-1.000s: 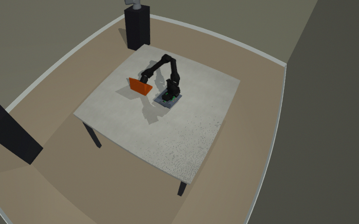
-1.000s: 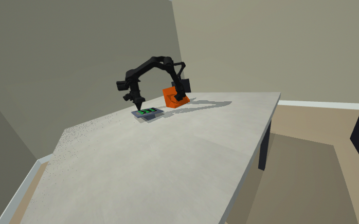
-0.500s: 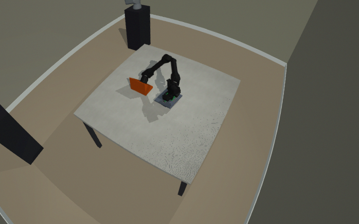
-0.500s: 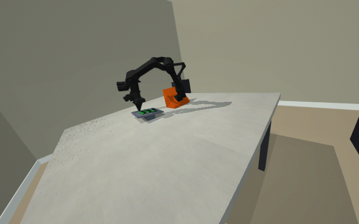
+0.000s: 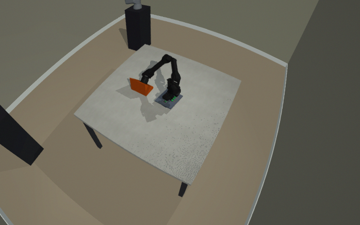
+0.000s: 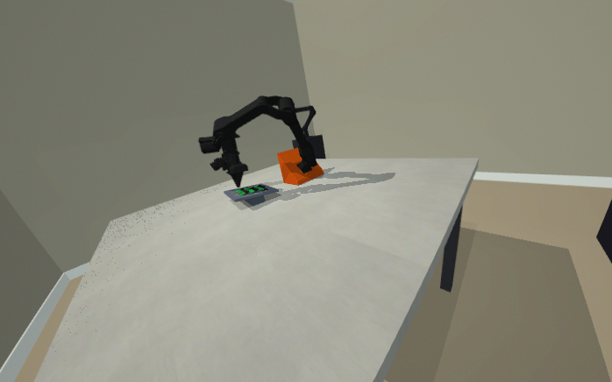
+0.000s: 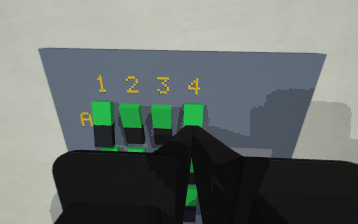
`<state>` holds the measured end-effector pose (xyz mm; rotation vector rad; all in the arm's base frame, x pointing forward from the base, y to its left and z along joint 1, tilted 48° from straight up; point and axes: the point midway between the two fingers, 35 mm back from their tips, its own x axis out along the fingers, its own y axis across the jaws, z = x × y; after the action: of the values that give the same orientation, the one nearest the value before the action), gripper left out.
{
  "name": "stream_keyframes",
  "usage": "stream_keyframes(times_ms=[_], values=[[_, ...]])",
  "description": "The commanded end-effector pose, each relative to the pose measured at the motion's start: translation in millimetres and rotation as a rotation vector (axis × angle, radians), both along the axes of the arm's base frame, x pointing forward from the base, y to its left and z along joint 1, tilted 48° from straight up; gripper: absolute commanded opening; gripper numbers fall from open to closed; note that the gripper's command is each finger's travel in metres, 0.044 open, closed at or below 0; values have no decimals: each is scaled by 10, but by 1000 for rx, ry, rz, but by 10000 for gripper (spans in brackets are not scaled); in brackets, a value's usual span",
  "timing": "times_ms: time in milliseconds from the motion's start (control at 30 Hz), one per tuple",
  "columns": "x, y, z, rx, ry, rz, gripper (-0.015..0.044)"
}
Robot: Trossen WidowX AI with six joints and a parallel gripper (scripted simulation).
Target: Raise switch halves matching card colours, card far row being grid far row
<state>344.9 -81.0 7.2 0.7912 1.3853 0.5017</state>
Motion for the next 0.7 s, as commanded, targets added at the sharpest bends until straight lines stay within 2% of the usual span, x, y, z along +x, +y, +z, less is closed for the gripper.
stream_keyframes(times_ms=[0, 200, 433, 567, 667], values=[[-63, -357, 297, -17, -30, -26, 0], [-116, -345, 356, -17, -30, -27, 0], [-573, 32, 618, -15, -27, -27, 0], [-582, 56, 609, -15, -28, -29, 0], [-538, 238, 438, -17, -41, -43, 0]])
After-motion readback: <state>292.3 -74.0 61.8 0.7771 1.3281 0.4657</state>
